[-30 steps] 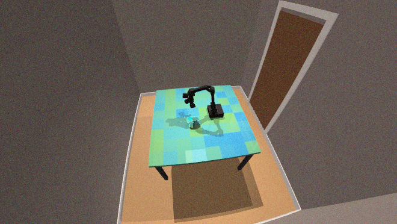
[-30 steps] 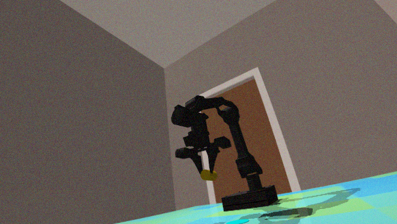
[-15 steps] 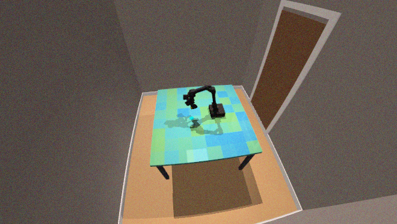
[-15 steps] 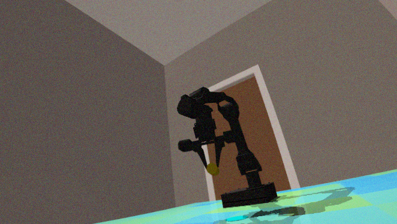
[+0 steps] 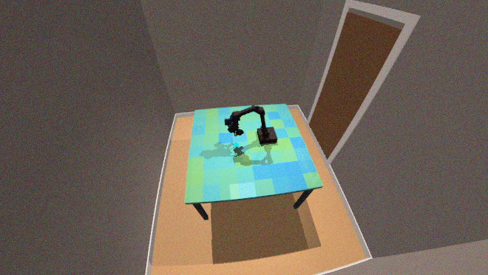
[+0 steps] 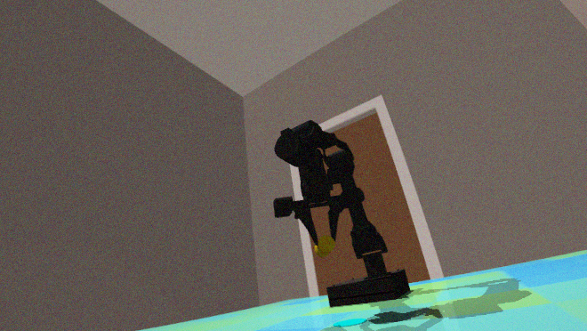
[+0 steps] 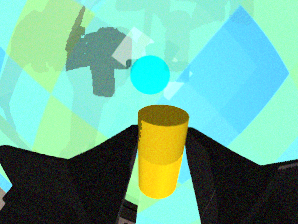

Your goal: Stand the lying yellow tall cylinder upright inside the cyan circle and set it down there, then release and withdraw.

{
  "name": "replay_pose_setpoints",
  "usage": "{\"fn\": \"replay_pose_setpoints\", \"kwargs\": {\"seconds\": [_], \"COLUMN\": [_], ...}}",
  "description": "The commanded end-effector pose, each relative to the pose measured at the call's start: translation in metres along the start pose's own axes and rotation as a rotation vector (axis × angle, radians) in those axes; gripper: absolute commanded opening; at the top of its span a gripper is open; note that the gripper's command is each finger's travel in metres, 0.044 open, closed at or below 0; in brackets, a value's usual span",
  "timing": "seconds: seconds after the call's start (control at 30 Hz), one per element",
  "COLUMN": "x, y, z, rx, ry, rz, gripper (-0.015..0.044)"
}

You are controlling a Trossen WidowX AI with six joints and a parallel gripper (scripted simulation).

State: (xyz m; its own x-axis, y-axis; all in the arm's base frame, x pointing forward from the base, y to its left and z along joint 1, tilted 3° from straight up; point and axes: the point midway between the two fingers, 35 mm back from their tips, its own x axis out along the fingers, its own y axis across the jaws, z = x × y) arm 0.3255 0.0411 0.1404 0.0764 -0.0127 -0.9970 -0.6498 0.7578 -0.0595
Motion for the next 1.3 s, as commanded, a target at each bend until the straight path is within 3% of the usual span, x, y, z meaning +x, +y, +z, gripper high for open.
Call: {"fn": "replay_pose_setpoints", "kwargs": {"seconds": [0.0, 1.27], "x": [-0.001, 0.024], "y": [0.007, 0.001], "z": [0.008, 0.037], "rx": [-0.075, -0.042], "ry": [0.003, -0.202], "rz": [-0.001, 0.03], "gripper": [0.0105, 0.0105]}}
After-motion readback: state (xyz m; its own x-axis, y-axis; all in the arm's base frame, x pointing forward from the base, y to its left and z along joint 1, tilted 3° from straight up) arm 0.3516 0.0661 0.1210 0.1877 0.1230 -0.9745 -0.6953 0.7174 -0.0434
